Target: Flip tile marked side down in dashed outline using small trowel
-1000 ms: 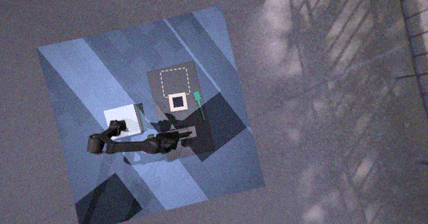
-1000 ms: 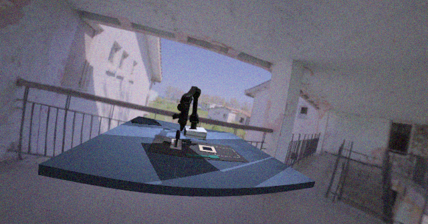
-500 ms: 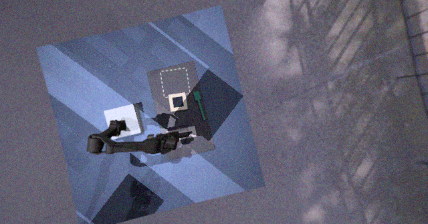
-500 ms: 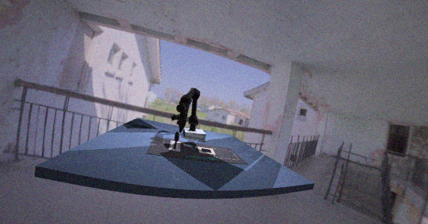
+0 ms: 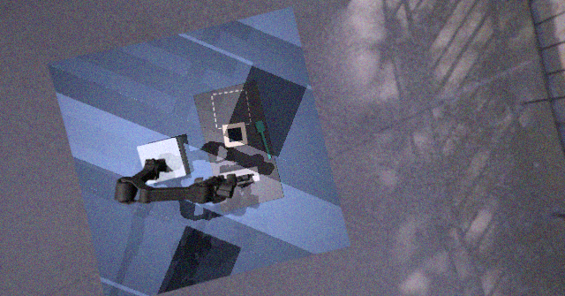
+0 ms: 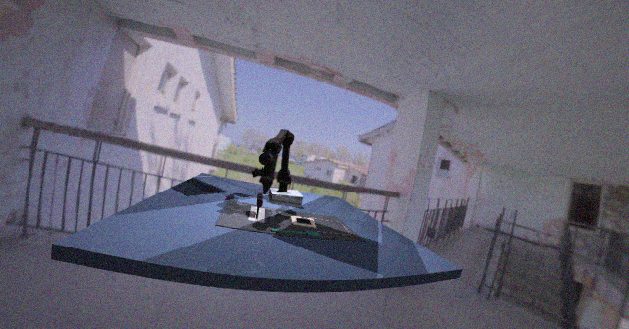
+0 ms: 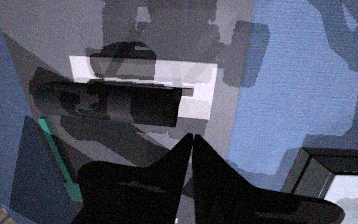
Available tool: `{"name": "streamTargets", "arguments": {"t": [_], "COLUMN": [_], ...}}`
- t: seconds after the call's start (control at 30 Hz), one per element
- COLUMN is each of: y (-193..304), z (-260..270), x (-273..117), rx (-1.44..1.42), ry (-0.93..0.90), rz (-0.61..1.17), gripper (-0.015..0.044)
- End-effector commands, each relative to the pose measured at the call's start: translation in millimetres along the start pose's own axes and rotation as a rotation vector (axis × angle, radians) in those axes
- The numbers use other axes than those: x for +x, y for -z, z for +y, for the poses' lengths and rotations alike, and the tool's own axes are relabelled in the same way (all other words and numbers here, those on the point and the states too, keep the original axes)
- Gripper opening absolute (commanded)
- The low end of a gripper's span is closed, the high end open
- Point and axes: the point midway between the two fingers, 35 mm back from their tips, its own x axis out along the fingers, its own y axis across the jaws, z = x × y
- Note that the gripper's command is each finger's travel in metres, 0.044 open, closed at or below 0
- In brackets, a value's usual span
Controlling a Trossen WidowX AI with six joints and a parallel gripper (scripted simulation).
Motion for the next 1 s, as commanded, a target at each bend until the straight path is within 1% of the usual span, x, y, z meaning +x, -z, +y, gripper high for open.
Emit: {"name": "streamTargets", "arguments": {"t": [0.0,0.27,0.4,0.97], "y": [0.0,0.0,0.0,0.0], "z": [0.0,0.0,0.0,0.0], "x": [0.0,0.0,0.0,0.0], "rx": [0.0,0.0,0.0,0.0], "ry": [0.0,0.0,0.0,0.0], "rz": [0.0,0.0,0.0,0.0], "gripper": [0.0,0.0,0.01,0.01]}}
